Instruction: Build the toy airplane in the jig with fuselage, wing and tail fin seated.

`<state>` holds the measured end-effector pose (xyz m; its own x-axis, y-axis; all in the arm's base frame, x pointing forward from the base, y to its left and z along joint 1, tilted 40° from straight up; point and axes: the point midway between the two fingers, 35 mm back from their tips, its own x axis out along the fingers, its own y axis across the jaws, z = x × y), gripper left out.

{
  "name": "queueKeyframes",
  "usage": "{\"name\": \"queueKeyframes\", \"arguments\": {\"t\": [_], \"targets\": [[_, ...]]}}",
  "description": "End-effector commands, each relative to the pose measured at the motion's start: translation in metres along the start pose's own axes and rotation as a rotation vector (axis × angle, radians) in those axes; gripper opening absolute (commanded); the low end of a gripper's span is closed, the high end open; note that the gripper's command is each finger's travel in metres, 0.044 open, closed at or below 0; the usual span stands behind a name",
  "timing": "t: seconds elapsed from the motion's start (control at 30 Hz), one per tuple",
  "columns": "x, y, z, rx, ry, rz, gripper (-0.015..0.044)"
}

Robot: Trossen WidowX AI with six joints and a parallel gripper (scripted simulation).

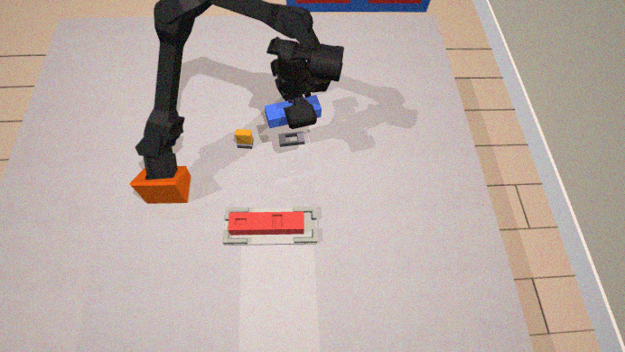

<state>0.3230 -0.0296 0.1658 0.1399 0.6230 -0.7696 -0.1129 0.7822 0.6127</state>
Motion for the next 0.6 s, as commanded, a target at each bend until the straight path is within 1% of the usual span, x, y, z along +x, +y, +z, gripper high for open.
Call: {"name": "queueKeyframes", "arguments": {"t": [0.0,0.57], "targets": [[0.004,-0.017,-0.002,-0.053,0.011,-0.002,0.0000],[0.012,-0.071,-0.011,-0.340,0.016,-0.013,0.0000]]}}
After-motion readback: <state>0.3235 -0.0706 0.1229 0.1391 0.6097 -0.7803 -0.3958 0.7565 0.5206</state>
